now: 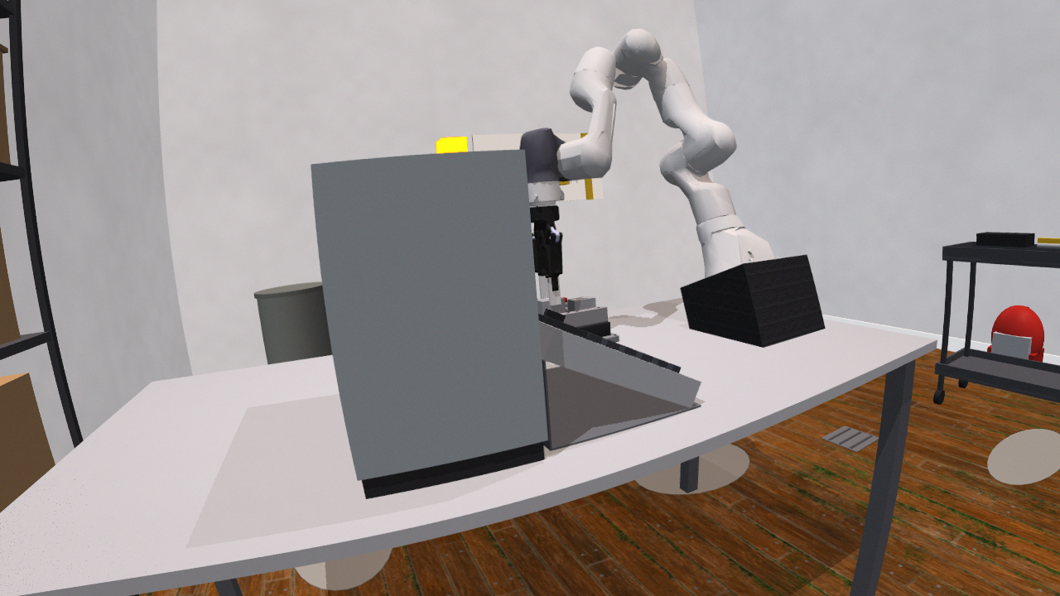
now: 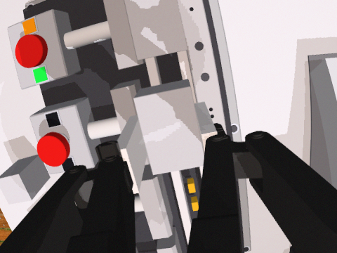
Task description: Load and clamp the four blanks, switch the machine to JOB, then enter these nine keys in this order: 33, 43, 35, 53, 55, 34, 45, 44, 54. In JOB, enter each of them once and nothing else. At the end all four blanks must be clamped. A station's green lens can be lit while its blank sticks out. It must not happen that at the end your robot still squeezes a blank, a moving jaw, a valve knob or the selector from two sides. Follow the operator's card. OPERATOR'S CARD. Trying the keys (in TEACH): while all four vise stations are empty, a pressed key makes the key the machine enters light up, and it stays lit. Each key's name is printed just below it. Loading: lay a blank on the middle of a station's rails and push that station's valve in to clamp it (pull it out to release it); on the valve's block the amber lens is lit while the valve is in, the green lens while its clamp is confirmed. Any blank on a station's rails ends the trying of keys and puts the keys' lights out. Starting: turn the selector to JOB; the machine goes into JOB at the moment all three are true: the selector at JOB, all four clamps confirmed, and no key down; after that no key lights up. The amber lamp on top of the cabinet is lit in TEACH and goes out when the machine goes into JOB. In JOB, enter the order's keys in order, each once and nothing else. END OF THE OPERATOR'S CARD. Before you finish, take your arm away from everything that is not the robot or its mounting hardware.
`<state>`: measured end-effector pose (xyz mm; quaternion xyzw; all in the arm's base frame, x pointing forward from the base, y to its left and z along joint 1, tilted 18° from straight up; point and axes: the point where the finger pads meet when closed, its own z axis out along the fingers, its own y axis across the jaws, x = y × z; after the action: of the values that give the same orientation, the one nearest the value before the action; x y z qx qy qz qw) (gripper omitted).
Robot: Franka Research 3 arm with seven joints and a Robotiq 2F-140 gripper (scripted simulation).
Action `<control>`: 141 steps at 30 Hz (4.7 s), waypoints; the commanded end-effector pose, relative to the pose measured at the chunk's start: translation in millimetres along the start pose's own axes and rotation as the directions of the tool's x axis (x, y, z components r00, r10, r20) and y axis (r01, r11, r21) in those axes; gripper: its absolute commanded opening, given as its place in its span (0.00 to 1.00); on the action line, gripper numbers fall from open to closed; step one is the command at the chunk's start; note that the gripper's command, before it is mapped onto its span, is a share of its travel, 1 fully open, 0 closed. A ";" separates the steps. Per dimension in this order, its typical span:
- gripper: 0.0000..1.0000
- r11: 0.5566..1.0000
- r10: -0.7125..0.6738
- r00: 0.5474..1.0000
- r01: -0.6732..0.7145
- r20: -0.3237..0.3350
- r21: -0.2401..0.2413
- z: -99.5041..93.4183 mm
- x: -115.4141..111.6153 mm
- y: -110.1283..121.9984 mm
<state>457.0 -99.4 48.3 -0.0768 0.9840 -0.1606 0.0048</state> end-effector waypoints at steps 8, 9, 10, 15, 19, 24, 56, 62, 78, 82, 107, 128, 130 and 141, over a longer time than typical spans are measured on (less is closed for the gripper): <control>0.00 1.000 0.006 1.000 -0.006 0.007 0.000 -0.9 -2.8 -1.1; 0.00 1.000 0.006 1.000 -0.006 0.007 0.000 -0.9 -2.8 -1.1; 0.00 1.000 0.006 1.000 -0.006 0.007 0.000 -0.9 -2.8 -1.1; 0.00 1.000 0.006 1.000 -0.006 0.007 0.000 -0.9 -2.8 -1.1; 0.00 1.000 0.006 1.000 -0.006 0.007 0.000 -0.9 -2.8 -1.1; 0.00 1.000 0.006 1.000 -0.006 0.007 0.000 -0.9 -2.8 -1.1; 0.00 1.000 0.007 1.000 -0.007 0.007 0.000 1.4 -2.9 -1.2; 0.00 1.000 0.009 1.000 -0.009 0.007 0.000 3.7 -3.1 -1.2; 0.00 1.000 0.009 1.000 -0.009 0.007 0.000 10.6 -3.5 -1.3; 0.00 1.000 0.009 1.000 -0.009 0.007 0.000 11.1 -3.5 -1.3; 0.00 1.000 0.009 1.000 -0.009 0.007 0.000 11.8 -3.5 -1.3; 0.40 1.000 0.009 1.000 -0.009 0.007 0.000 11.8 -3.5 -1.3; 0.40 1.000 0.009 1.000 -0.009 0.007 0.000 11.8 -3.5 -1.3; 0.40 1.000 0.009 1.000 -0.009 0.007 0.000 11.8 -3.5 -1.3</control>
<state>459.3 -103.3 37.0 -0.0739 0.9843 -0.1599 0.0063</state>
